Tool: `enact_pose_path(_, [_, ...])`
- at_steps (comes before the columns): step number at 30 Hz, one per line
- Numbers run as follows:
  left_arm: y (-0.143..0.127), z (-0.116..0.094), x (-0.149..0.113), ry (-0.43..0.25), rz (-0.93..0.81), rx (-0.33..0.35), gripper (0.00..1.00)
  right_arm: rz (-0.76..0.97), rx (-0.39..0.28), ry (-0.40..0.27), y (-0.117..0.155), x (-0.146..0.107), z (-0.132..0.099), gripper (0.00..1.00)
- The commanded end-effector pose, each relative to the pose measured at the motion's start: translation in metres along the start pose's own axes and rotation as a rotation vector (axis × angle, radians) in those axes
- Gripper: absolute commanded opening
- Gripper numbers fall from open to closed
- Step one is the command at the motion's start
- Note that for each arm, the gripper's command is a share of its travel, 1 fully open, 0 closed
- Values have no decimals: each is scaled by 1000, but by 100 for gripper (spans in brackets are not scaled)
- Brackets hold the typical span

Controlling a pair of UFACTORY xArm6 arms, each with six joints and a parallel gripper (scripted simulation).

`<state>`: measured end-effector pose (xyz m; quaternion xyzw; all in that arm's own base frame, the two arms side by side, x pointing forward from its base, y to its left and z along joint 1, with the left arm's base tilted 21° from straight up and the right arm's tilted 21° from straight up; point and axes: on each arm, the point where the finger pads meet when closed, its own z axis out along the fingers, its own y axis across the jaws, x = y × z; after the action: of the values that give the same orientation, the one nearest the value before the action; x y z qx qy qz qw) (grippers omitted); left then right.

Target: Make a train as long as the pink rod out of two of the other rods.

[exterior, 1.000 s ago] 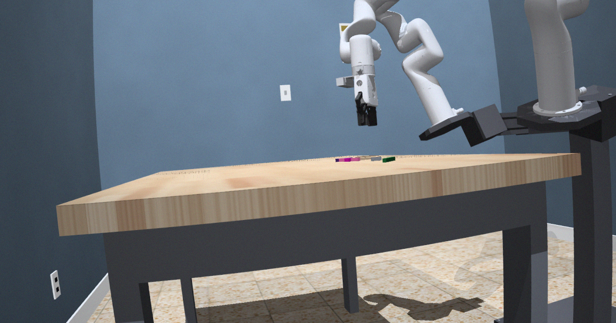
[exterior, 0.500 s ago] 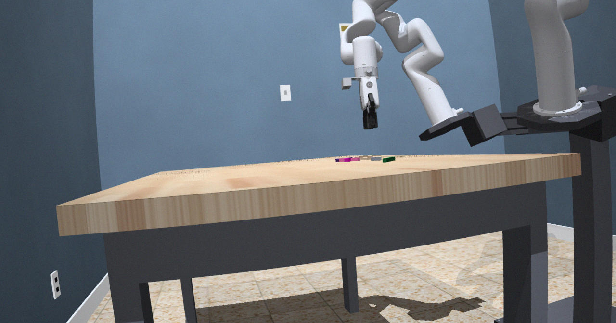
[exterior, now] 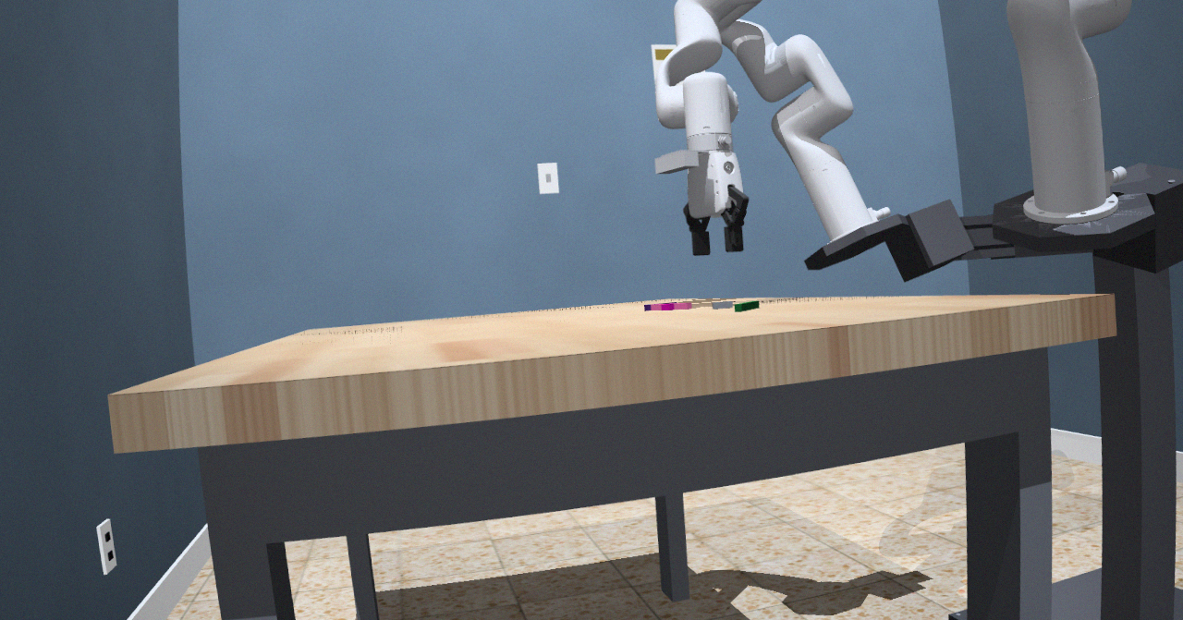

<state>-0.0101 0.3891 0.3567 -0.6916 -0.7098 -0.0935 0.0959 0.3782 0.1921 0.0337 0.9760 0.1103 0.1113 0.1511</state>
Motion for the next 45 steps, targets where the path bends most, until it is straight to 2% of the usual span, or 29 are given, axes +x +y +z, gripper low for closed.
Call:
enact_pose_path(1, [0,-2,1,4,0,0,100,-166,8,-9,-9,3,4,100])
enact_pose_path(9, [0,-2,1,4,0,0,100,-433,9,-8,-23,4,11,100])
enact_pose_path(11, [0,-2,1,4,0,0,100,-433,9,-8,-23,4,11,100])
enact_pose_path(15, [0,-2,1,4,0,0,100,-542,10,-8,-29,4,15,100])
enact_pose_path(45, [0,-2,1,4,0,0,100,-553,10,-8,-29,4,15,100])
